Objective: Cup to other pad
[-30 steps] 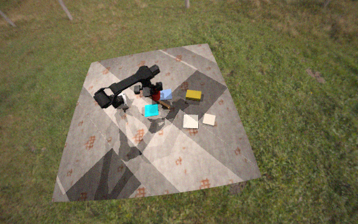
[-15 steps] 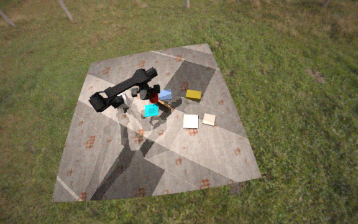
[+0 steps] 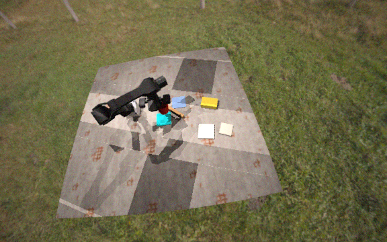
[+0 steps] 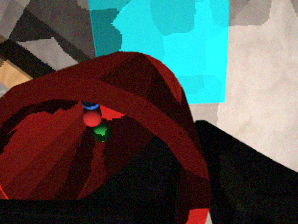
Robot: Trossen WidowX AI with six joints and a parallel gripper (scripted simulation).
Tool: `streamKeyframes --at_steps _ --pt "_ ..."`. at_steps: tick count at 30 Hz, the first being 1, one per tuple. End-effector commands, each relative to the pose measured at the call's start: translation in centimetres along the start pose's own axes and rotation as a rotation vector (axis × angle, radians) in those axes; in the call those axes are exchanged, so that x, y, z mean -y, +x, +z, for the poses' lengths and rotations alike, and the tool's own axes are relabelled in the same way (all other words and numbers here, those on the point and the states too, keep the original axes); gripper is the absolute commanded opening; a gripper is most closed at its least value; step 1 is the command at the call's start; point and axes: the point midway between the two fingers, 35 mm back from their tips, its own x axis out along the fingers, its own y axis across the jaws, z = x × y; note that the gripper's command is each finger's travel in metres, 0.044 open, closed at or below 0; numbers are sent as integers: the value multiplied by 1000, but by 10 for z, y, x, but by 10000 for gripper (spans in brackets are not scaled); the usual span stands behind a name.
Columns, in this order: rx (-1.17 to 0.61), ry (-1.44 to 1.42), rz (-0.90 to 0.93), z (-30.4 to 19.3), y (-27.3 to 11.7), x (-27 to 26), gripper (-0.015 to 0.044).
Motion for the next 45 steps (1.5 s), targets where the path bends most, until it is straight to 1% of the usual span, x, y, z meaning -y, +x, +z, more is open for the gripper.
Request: streamKeyframes --at_steps 1,17,45 --pt "4 -5 3 7 0 6 0" --pt "5 -6 2 22 1 20 0" --pt "5 -5 3 24 35 20 0"
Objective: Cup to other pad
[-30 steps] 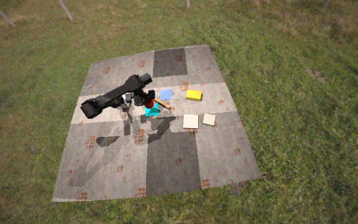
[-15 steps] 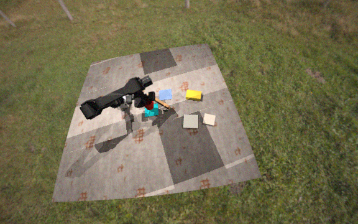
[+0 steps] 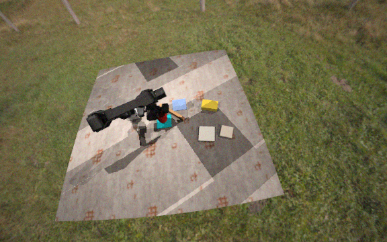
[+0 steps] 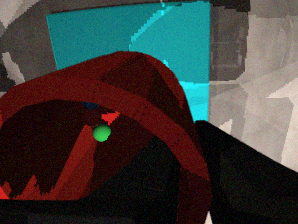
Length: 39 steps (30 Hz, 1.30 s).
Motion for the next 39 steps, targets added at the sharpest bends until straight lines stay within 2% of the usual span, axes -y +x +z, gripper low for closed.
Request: streamKeyframes --at_steps 1,13,27,32,39 --pt "5 -5 1 0 6 1 0" --pt "7 -5 1 2 19 3 0" --pt "2 1 -1 1 17 2 0" --pt "2 1 -1 1 17 2 128" --pt "2 1 -1 1 17 2 128"
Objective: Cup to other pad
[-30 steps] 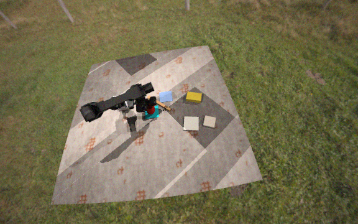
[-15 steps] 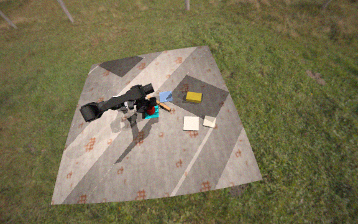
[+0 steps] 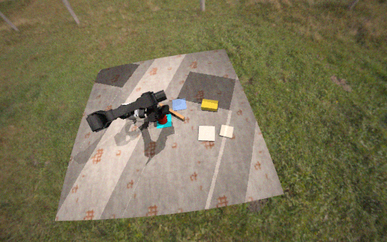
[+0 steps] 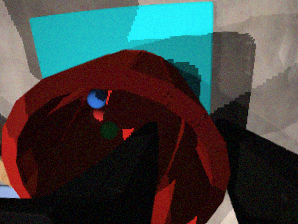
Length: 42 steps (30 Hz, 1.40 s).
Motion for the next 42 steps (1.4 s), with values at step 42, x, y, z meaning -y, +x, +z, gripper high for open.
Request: streamKeyframes --at_steps 42 --pt "2 -5 1 -1 -49 3 128"
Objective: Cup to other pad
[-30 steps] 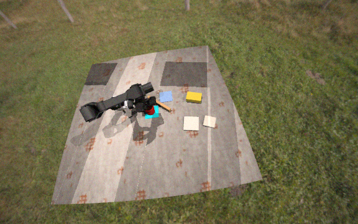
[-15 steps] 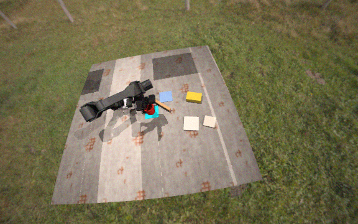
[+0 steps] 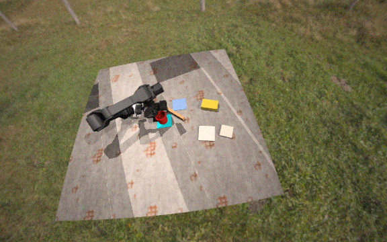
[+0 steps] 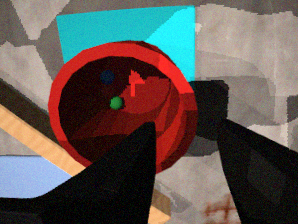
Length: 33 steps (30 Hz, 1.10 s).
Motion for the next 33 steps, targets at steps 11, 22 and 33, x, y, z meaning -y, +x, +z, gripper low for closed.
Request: streamKeyframes --at_steps 11,22,33 --pt "1 -1 0 0 -2 1 338" --pt "-13 -19 21 0 -34 0 440" --pt "-22 -37 38 1 -67 3 440"
